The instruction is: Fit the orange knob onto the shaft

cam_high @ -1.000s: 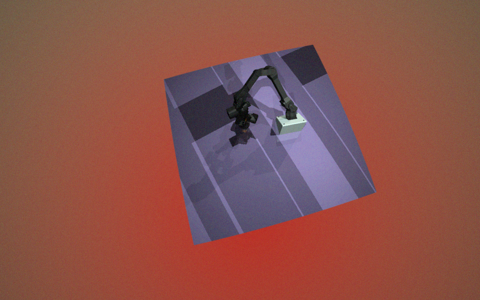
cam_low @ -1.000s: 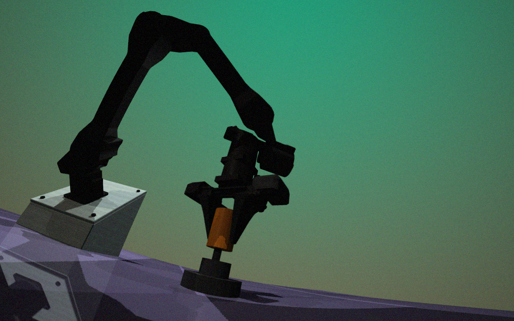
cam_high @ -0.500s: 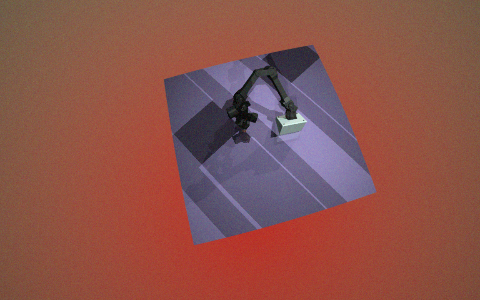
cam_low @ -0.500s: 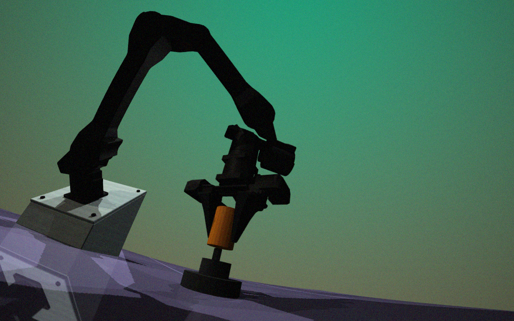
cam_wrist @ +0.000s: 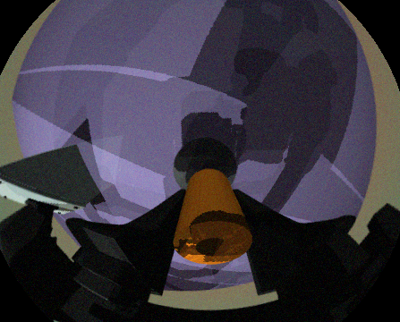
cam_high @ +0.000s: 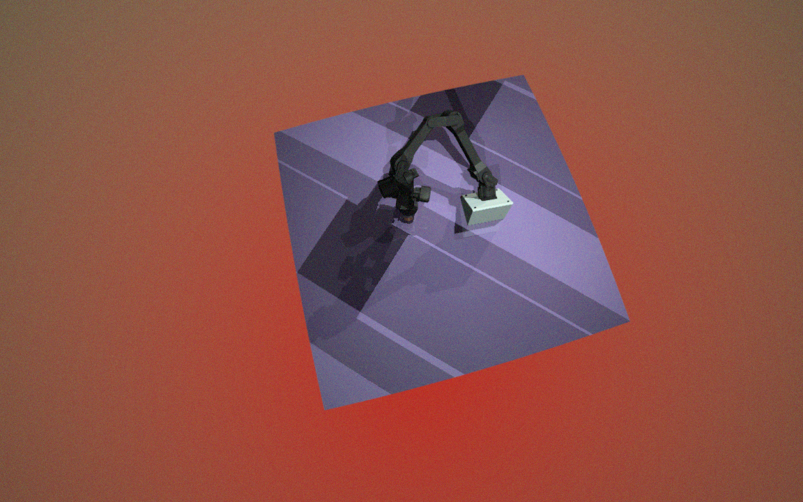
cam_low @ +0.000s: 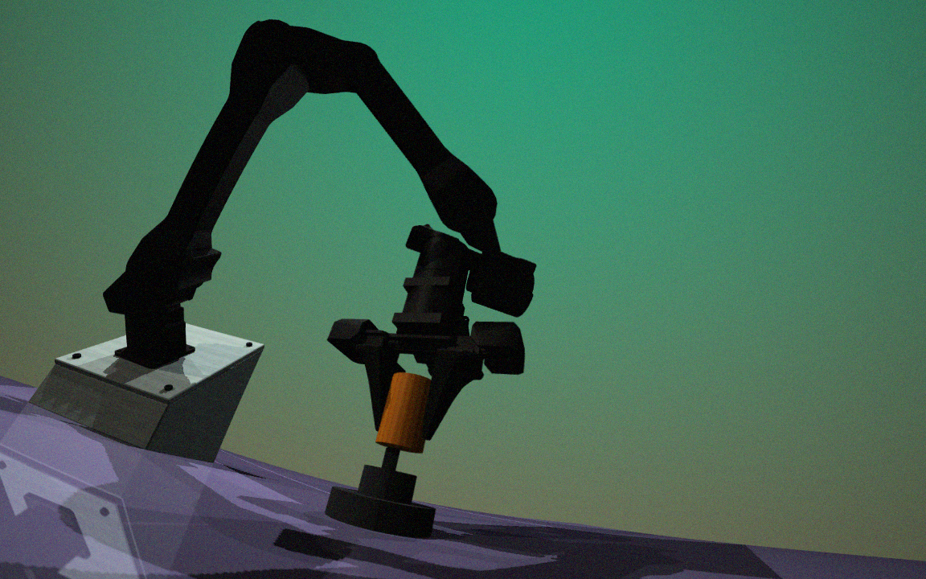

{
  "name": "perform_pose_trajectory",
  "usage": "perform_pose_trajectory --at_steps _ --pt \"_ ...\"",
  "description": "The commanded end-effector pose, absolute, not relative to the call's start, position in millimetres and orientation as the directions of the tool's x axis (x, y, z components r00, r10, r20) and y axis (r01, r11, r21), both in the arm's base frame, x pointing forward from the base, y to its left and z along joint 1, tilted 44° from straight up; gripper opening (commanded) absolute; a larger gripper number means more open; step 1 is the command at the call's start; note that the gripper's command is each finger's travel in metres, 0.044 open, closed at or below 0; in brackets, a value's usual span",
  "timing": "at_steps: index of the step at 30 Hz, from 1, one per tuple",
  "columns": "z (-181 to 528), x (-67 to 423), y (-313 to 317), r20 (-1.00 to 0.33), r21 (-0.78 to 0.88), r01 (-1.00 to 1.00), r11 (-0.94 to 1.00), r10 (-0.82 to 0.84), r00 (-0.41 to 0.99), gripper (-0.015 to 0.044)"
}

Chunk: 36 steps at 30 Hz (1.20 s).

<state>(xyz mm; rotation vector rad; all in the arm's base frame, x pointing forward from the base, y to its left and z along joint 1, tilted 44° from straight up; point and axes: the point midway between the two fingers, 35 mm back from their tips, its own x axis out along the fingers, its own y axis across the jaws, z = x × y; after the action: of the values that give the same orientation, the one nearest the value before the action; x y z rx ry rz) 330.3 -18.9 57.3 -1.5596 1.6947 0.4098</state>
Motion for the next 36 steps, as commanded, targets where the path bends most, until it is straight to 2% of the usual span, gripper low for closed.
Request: perform_pose_trajectory --at_steps 1,24,32,36 --pt "55.5 329.4 -18.5 -0.719 -0.257 -0.948 0.188 -0.693 0.058 0.0000" --pt "58.6 328.1 -16.3 -0.719 -0.257 -0.948 0.188 -0.693 0.058 0.0000" --pt "59.5 330.5 -17.9 -0.719 -0.122 -0.991 0.044 -0.693 0.058 0.0000" --pt "58.5 330.5 -18.6 -0.719 -0.118 -0.992 0.039 -0.693 0.058 0.0000"
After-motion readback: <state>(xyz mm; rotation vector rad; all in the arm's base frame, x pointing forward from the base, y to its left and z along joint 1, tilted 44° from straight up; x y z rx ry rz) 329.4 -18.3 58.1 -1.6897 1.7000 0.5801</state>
